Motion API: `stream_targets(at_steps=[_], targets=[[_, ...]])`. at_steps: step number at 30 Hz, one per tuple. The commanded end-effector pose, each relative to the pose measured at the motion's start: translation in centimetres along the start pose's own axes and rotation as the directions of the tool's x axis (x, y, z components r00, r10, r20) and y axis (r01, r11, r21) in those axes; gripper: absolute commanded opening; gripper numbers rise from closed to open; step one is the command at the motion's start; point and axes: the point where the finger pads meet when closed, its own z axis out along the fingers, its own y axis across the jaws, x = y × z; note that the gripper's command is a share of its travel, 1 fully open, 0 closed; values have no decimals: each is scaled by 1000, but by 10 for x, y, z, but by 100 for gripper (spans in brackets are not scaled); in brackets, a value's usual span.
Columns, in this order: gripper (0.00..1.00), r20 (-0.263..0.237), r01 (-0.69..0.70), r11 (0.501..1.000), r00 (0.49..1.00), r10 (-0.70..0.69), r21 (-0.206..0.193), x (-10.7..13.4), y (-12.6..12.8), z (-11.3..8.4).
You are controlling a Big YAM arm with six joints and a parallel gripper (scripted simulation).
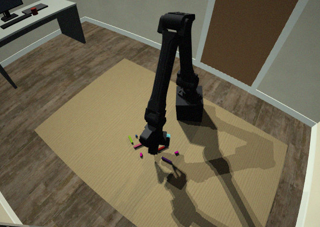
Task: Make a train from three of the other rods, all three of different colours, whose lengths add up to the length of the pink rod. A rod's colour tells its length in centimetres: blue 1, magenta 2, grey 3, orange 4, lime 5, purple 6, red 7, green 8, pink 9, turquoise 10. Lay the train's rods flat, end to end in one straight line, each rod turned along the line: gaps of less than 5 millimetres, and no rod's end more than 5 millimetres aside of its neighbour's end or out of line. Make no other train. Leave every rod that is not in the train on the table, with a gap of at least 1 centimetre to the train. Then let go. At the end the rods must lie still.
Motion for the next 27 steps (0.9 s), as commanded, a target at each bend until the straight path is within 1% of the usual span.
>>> stream_targets(at_steps=[1, 2, 4, 5, 7, 9, 10, 11, 12, 14, 17, 18, 19, 24, 25, 27], targets=[[100, 50, -62, 998, 997, 61, 20, -19, -14, -14], [100, 50, -47, 999, 998, 46, 19, -21, -9, -13], [100, 50, -47, 999, 998, 46, 19, -21, -9, -13], [100, 61, -188, 982, 981, 187, 15, -16, -32, -17], [100, 59, -188, 982, 981, 187, 20, -16, -33, -17], [100, 44, -185, 983, 982, 185, 14, -13, -31, -12], [100, 43, -179, 984, 983, 178, 13, -14, -28, -11], [100, 39, -160, 987, 986, 159, 10, -14, -20, -11], [100, 57, -314, 949, 948, 313, 8, -8, -48, -17], [100, 63, -316, 949, 947, 314, 15, -9, -50, -16], [100, 53, -311, 950, 949, 310, 11, -9, -47, -12], [100, 52, -290, 957, 956, 289, 9, -11, -39, -13], [100, 48, -289, 957, 956, 289, 8, -9, -37, -12], [100, 47, -289, 957, 956, 289, 8, -9, -37, -11], [100, 62, -442, 897, 895, 441, 3, -1, -65, -17], [100, 63, -442, 897, 895, 441, 9, -1, -66, -17]])
